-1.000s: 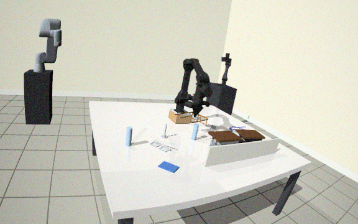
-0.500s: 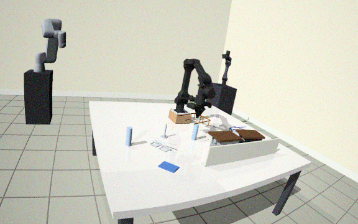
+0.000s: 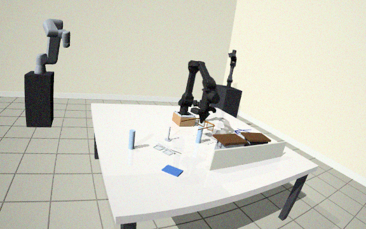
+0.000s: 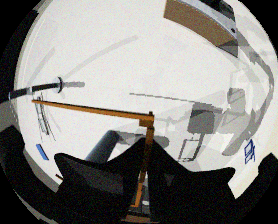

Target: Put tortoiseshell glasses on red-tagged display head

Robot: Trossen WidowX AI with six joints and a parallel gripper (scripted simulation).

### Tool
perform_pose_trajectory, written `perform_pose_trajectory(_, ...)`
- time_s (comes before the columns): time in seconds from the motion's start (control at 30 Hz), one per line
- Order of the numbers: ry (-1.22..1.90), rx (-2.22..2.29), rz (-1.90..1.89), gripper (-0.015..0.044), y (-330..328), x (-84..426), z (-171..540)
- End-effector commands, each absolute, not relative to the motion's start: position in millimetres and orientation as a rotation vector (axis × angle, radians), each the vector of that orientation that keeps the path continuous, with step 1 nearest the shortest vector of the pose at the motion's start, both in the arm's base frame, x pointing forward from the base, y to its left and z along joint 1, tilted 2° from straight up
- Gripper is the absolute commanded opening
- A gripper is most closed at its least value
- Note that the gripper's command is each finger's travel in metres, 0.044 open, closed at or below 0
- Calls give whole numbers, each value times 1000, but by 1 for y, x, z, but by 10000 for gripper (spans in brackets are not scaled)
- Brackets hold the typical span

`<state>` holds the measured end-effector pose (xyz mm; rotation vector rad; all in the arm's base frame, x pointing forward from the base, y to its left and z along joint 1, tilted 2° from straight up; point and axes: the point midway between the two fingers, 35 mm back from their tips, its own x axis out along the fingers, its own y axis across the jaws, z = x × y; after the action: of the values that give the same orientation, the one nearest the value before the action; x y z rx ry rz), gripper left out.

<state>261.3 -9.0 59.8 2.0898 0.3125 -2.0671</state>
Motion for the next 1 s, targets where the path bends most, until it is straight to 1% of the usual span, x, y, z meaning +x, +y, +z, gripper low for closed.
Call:
perform_pose_trajectory(0.0, 314, 2094, -2071, 0, -8, 262, 55)
perform_pose_trajectory(0.97, 314, 2094, -2071, 0, -7, 263, 24)
